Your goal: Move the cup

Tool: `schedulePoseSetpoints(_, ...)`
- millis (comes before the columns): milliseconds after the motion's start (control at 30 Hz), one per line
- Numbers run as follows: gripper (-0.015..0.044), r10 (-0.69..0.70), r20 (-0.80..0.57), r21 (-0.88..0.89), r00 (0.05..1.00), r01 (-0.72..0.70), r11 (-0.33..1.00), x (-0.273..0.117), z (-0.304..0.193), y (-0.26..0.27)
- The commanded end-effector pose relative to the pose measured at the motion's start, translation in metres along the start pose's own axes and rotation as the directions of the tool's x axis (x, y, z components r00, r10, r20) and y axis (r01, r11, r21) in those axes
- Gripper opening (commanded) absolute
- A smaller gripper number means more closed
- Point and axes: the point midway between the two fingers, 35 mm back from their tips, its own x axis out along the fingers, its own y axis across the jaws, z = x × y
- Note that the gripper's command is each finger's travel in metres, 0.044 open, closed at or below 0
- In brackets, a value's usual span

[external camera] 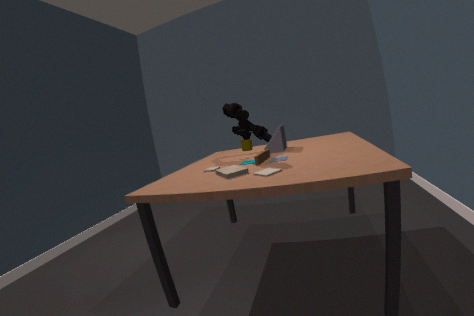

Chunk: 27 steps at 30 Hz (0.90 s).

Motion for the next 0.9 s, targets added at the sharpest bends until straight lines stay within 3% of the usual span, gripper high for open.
schedulePoseSetpoints(0,0.0000,0.002,0.002,-0.004,1.000,-0.002,1.000,0.005,0.001,0.000)
schedulePoseSetpoints(867,0.0000,0.003,0.003,-0.004,1.000,-0.003,1.000,0.039,0.001,0.001)
